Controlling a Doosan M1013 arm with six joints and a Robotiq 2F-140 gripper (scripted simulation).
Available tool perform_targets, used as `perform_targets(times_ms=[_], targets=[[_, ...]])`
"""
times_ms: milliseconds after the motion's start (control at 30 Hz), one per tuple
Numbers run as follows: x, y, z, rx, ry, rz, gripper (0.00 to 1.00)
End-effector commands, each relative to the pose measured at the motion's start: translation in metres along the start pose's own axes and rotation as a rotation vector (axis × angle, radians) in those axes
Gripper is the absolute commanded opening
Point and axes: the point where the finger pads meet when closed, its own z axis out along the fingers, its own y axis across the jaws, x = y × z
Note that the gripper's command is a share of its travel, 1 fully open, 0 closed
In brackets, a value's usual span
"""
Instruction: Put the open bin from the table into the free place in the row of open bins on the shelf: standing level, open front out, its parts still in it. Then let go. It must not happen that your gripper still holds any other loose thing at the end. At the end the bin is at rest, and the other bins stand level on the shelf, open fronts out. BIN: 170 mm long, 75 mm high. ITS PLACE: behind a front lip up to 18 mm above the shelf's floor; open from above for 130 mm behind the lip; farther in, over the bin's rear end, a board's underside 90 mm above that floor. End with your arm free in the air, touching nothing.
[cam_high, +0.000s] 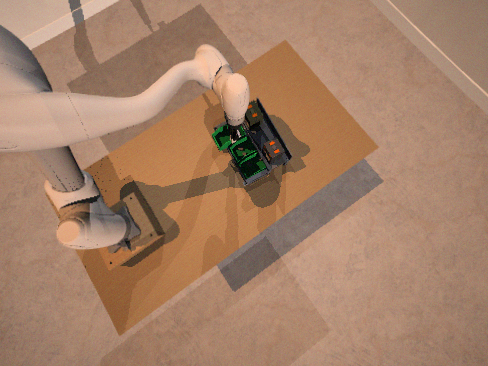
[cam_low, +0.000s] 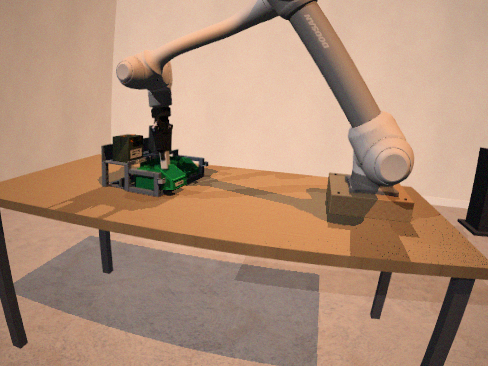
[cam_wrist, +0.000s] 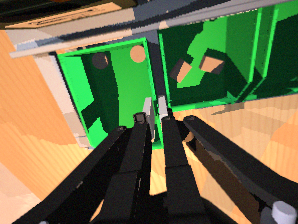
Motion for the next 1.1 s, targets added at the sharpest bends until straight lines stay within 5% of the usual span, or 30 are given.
perform_targets(times_ms=[0,1067], targets=[[0.000,0.000,-0.004,0.000,0.000,0.000,0.06],[-0.007,0.000,-0.053,0.000,0.000,0.000,0.06]])
